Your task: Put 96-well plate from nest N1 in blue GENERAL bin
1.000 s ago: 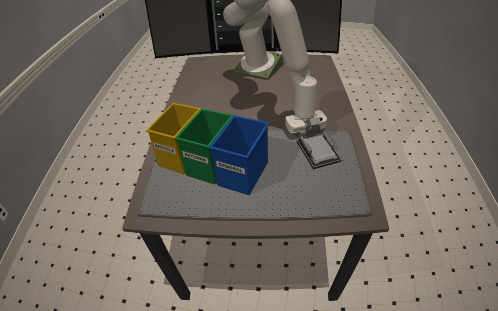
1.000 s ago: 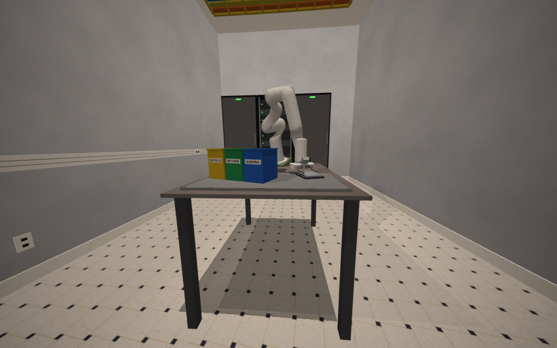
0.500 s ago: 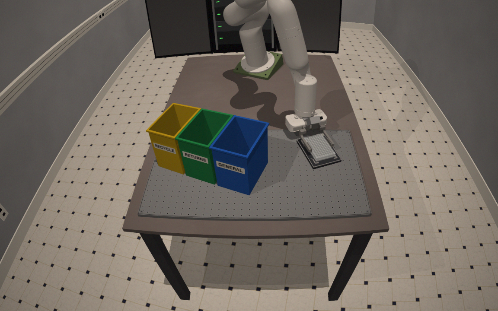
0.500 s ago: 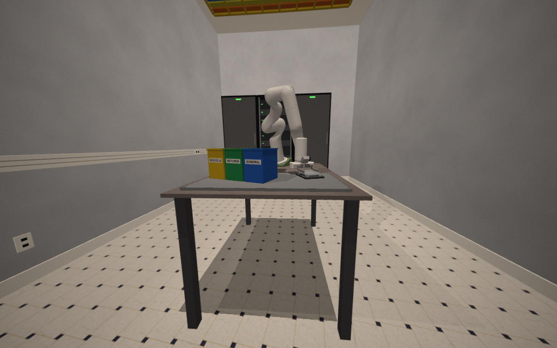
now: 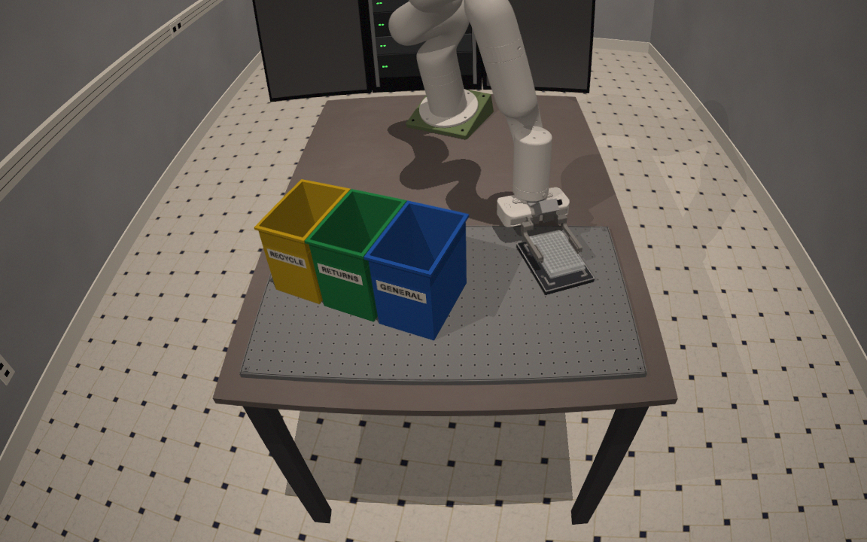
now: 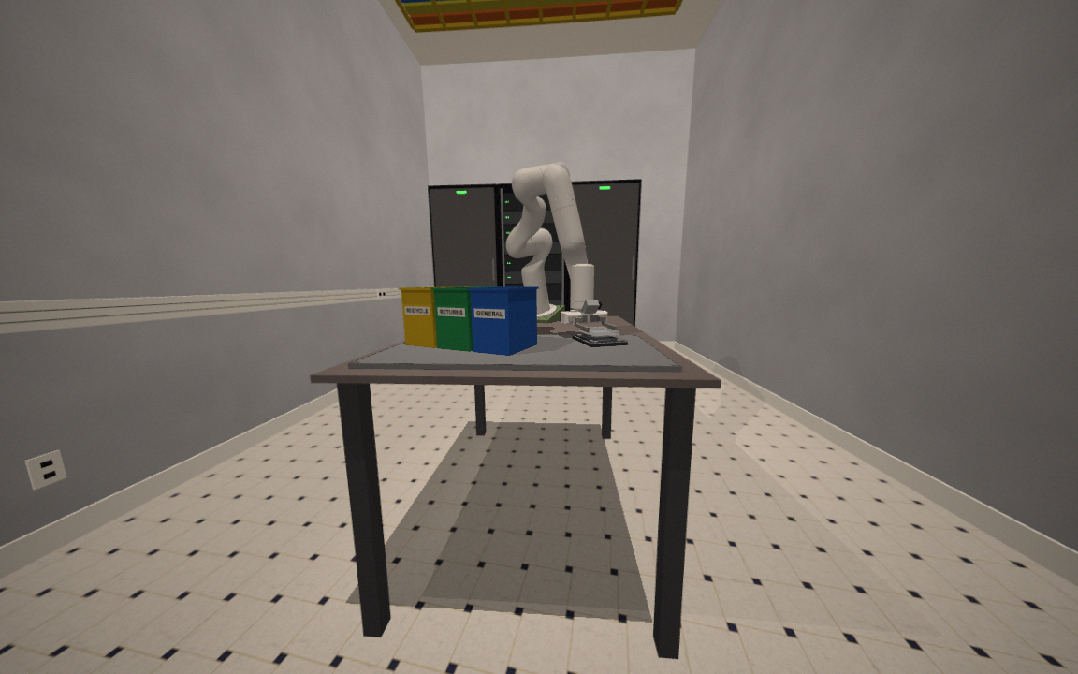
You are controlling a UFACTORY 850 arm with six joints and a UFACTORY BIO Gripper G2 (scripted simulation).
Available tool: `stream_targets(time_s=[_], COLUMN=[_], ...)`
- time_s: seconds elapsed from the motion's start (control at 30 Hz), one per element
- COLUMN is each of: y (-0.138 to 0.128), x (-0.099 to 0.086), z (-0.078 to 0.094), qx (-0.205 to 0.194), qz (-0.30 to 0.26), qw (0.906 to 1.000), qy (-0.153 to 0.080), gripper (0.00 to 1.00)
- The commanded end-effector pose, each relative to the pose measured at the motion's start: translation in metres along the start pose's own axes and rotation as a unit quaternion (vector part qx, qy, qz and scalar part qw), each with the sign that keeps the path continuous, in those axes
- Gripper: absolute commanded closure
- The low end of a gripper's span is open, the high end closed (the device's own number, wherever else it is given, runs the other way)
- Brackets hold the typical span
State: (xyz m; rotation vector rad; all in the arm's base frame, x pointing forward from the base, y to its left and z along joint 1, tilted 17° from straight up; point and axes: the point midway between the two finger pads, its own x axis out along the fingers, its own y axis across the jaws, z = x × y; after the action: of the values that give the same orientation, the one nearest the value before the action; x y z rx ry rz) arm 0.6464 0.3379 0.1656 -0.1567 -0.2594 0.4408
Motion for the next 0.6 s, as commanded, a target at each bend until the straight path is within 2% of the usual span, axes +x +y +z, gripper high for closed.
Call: stream_targets(time_s=[0.0,0.57], y=[0.0,0.0], x=[0.0009,0.0009], z=[0.0032,0.0099], qx=[0.0,0.0], qz=[0.0,0.0], qw=[1.0,1.0], qy=[-0.001,-0.001], gripper=[1.0,1.0])
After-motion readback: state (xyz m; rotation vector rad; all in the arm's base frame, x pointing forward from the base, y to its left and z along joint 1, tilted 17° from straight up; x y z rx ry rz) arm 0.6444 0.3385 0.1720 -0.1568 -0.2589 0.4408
